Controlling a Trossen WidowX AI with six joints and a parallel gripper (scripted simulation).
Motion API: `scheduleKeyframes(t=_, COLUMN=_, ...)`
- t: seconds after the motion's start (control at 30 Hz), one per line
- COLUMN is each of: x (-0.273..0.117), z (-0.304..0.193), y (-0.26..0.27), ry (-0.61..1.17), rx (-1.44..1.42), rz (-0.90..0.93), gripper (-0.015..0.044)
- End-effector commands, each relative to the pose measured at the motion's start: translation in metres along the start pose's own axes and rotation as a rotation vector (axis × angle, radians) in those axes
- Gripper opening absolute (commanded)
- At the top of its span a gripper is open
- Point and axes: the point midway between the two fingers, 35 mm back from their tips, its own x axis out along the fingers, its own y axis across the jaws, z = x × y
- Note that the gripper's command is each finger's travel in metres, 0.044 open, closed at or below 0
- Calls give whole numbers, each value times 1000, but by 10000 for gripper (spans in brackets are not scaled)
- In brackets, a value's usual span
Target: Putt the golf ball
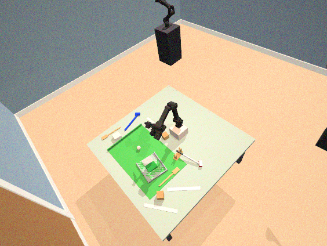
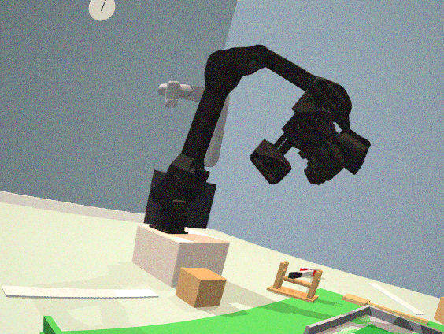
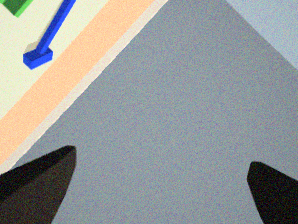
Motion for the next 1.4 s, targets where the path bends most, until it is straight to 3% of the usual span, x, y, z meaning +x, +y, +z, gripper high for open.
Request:
scheduleKeyframes(t=0.0, x=0, z=1, y=1, ry=-3, rx=0, rz=5, gripper=426)
scheduleKeyframes(t=0.33, x=-31, z=57, y=60, ry=-241, rx=-12, rz=265, gripper=440)
scheduleKeyframes(t=0.7, x=-131, z=145, y=150, ry=-838, rx=-192, rz=638, gripper=440)
scheduleKeyframes(t=0.97, x=-203, z=166, y=187, ry=-1249, rx=-364, rz=748, gripper=440)
scheduleKeyframes(t=1.37, x=-263, z=168, y=211, ry=-1667, rx=-563, rz=764, gripper=440)
